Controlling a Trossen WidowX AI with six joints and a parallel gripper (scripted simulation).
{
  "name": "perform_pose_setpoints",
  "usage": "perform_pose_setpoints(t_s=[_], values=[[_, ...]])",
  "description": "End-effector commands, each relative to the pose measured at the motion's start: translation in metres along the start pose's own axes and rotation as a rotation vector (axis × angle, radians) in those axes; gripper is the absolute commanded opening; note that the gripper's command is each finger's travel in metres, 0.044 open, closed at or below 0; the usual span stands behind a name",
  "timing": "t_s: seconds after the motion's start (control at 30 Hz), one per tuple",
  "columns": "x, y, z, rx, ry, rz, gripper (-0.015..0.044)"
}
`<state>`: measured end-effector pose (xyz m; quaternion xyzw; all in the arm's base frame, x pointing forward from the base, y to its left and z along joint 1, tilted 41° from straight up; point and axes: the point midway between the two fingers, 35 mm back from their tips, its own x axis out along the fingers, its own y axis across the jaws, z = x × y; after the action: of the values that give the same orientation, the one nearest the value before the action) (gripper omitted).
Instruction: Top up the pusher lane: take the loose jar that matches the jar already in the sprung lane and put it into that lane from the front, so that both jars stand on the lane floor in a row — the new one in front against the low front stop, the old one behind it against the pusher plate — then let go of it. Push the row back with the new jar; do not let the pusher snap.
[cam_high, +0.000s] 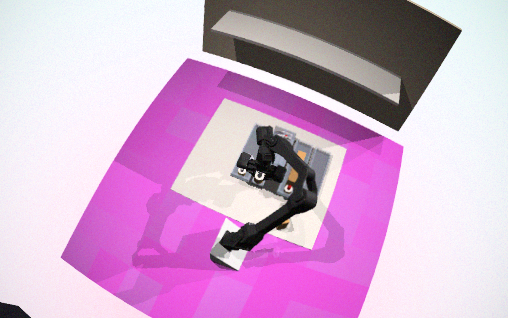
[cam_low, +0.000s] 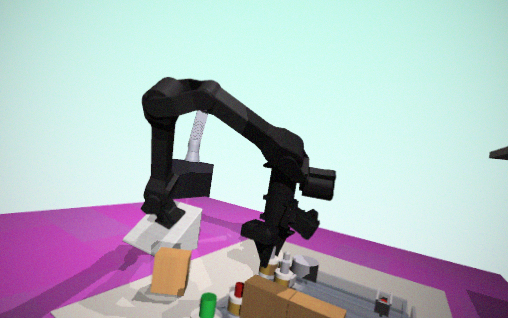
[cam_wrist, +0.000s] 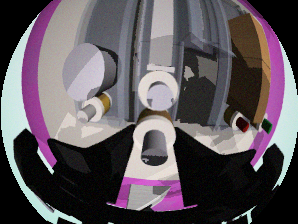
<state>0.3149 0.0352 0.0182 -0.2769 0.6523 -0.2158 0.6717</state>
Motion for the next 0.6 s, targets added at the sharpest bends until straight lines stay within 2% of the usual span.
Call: perform_pose_setpoints(t_s=[0.0,0.57], values=[[-0.0059,-0.0007,0.01,0.009,-0.029,0.0,0.0],[-0.0079,-0.0009,0.0156,0.009,-0.029,0.0,0.0]])
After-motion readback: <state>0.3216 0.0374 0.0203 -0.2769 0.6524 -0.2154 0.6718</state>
